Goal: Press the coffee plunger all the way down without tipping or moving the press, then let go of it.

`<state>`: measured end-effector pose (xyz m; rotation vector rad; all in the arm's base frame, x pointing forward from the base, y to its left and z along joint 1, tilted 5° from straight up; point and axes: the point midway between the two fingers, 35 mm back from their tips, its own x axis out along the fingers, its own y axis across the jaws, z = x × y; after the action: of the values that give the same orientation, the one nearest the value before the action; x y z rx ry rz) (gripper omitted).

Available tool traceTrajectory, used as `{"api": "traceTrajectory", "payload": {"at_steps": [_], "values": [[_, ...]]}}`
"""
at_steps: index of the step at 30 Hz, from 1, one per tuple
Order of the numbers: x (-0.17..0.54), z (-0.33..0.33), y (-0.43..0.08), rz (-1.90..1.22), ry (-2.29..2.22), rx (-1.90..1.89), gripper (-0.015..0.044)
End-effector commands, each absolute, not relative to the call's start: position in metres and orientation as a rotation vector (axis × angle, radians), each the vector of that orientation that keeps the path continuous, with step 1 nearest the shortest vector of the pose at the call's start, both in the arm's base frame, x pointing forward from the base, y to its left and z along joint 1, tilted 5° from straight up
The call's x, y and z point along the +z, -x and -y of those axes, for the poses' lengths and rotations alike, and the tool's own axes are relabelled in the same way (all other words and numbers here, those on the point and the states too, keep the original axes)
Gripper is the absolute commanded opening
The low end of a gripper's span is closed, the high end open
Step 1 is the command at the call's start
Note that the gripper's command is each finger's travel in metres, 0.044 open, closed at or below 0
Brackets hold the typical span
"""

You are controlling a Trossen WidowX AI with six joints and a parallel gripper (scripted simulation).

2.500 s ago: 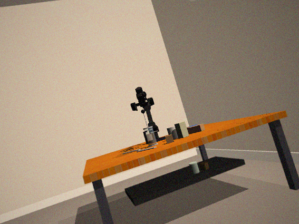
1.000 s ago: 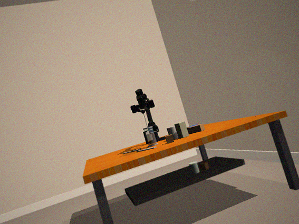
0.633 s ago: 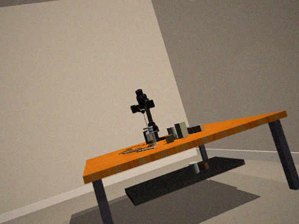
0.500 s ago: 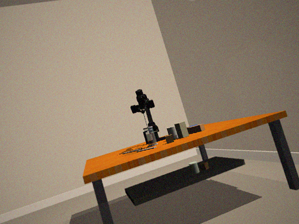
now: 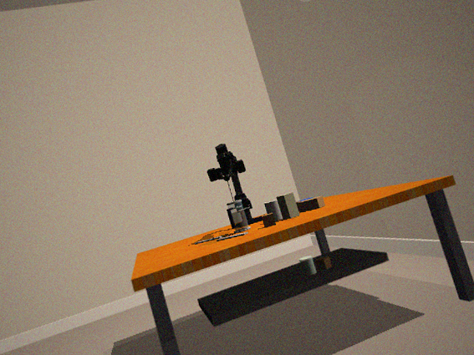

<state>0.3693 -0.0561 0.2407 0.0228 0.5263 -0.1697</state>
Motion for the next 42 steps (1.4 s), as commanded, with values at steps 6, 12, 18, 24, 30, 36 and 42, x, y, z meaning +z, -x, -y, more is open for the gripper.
{"api": "traceTrajectory", "payload": {"at_steps": [6,12,18,24,30,36,42], "values": [[0.204,0.056,-0.367,-0.581,-0.026,-0.166,0.0128],[0.194,0.056,-0.368,-0.581,-0.026,-0.166,0.0128],[0.184,0.057,-0.368,-0.581,-0.026,-0.166,0.0128],[0.174,0.057,-0.368,-0.581,-0.026,-0.166,0.0128],[0.165,0.058,-0.369,-0.58,-0.026,-0.166,0.0128],[0.155,0.058,-0.37,-0.58,-0.026,-0.166,0.0128],[0.147,0.06,-0.373,-0.58,-0.025,-0.166,0.0128]]}}
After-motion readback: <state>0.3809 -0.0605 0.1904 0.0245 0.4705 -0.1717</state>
